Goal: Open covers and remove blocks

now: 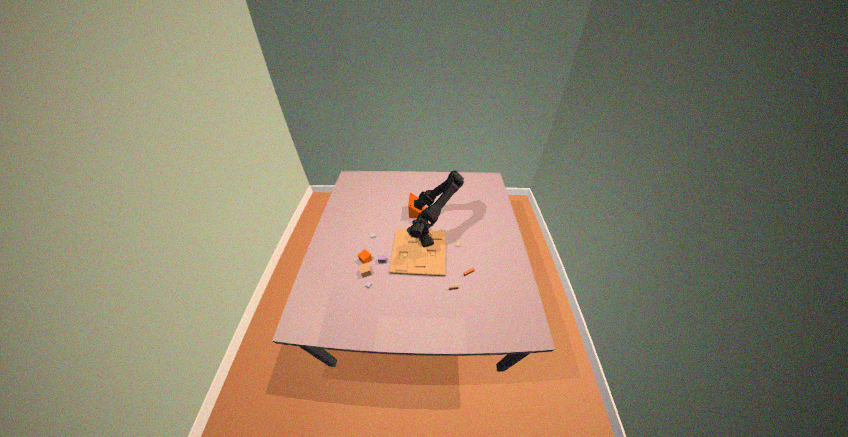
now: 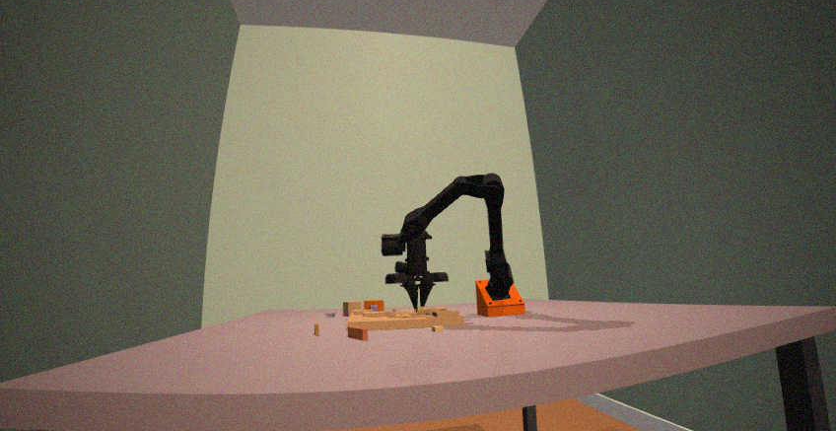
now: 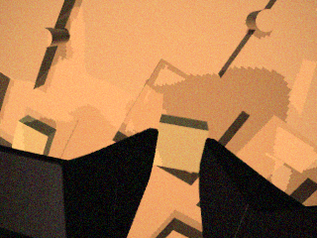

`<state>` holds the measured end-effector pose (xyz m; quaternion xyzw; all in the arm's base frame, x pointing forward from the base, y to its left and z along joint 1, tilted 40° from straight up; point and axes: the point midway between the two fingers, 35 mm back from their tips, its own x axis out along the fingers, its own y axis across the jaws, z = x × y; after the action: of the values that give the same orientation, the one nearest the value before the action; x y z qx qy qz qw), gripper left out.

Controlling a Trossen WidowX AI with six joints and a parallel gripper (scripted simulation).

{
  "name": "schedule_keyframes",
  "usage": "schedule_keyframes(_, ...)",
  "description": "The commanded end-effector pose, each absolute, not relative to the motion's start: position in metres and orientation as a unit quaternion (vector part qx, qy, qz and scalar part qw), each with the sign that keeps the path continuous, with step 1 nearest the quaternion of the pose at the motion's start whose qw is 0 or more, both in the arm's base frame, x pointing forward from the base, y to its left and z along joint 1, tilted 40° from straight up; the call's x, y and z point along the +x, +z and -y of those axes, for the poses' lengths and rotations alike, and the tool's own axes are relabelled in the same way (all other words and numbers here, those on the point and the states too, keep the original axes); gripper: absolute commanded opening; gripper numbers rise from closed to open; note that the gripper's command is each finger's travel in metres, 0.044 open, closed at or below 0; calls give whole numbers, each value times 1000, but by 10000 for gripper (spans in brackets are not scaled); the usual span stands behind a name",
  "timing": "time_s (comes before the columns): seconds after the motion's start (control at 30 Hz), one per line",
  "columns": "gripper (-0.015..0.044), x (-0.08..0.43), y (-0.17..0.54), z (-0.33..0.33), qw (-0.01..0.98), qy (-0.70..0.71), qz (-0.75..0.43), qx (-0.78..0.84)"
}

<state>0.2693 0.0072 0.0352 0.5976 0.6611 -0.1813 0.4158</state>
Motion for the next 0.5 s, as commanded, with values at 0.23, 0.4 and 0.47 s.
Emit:
schedule_keyframes(0.23,80,269,48,4,419,-181,-659,597)
schedule_keyframes(0.4,80,268,52,8,419,-181,-659,597)
schedule_keyframes(0.47,80,268,54,10,419,-181,-659,597)
